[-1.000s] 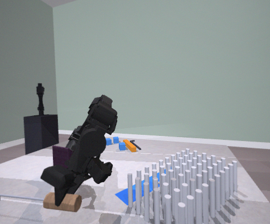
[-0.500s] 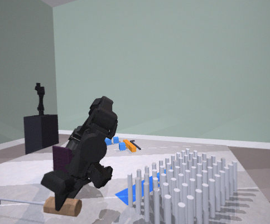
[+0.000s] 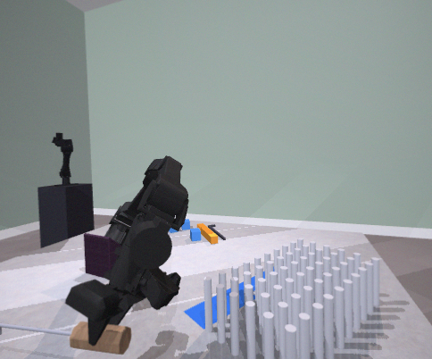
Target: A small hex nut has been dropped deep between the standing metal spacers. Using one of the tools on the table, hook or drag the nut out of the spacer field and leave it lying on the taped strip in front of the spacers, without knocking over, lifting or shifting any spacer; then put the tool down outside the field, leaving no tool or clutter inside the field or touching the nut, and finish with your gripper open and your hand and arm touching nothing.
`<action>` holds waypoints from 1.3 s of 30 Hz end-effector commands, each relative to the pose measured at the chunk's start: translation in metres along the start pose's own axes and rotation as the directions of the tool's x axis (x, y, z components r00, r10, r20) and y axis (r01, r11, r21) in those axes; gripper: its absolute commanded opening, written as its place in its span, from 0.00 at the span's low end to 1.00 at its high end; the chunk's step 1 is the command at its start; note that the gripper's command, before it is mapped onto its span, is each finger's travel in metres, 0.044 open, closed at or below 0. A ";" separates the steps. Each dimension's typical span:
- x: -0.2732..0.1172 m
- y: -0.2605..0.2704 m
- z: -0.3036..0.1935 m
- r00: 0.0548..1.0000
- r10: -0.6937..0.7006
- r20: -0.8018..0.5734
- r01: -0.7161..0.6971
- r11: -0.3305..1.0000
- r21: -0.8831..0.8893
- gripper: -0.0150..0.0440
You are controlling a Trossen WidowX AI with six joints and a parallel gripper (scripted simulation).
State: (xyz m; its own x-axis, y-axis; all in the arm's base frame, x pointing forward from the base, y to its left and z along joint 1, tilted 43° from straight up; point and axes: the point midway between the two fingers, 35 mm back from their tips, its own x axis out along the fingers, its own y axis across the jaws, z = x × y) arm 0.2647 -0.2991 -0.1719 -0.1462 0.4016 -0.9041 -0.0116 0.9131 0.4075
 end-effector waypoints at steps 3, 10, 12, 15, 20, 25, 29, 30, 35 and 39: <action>0.006 0.003 0.000 1.000 0.005 -0.004 -0.005 1.000 0.005 0.25; 0.012 0.005 0.002 1.000 0.005 -0.004 -0.005 1.000 0.006 0.25; 0.013 0.005 0.002 1.000 0.005 -0.004 -0.005 1.000 0.006 0.25; 0.015 0.006 0.003 1.000 0.006 -0.004 -0.005 1.000 0.006 0.25; 0.019 0.008 0.004 1.000 0.006 -0.004 -0.006 1.000 0.007 0.25; 0.022 0.009 0.005 1.000 0.006 -0.004 -0.006 1.000 0.007 0.25; 0.025 0.011 0.005 1.000 0.007 -0.004 -0.007 1.000 0.007 0.25; 0.026 0.011 0.005 1.000 0.007 -0.004 -0.007 1.000 0.007 0.25; 0.030 0.012 0.006 1.000 0.007 -0.004 -0.007 1.000 0.008 0.25; 0.032 0.014 0.007 1.000 0.007 -0.004 -0.007 1.000 0.008 0.25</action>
State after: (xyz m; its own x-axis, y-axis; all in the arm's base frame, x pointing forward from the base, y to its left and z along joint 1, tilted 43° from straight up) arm 0.2681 -0.2767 -0.1939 -0.1460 0.4043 -0.9029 -0.0087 0.9121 0.4098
